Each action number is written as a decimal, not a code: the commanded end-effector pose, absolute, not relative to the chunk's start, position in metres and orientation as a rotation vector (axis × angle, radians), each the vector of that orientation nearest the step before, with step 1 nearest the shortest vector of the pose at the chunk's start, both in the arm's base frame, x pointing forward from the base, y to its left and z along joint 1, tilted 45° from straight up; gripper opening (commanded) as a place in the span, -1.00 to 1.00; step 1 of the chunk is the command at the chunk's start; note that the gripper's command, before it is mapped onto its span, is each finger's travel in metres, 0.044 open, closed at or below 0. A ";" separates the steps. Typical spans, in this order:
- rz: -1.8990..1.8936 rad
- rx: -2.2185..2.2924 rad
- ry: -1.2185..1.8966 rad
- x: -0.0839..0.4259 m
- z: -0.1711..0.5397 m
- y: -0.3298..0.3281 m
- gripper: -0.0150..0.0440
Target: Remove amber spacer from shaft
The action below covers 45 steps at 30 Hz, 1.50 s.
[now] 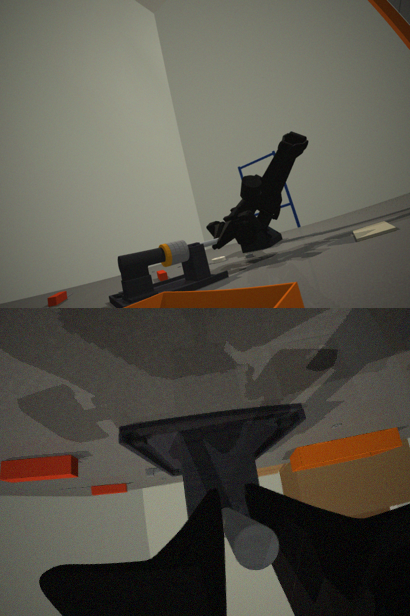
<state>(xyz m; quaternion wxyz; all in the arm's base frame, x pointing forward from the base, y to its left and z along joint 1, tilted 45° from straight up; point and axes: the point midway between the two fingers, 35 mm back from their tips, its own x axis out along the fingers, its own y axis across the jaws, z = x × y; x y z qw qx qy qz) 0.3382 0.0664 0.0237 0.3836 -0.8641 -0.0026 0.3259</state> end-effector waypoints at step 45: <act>0.834 -2.197 -0.003 0.331 0.024 0.067 -0.49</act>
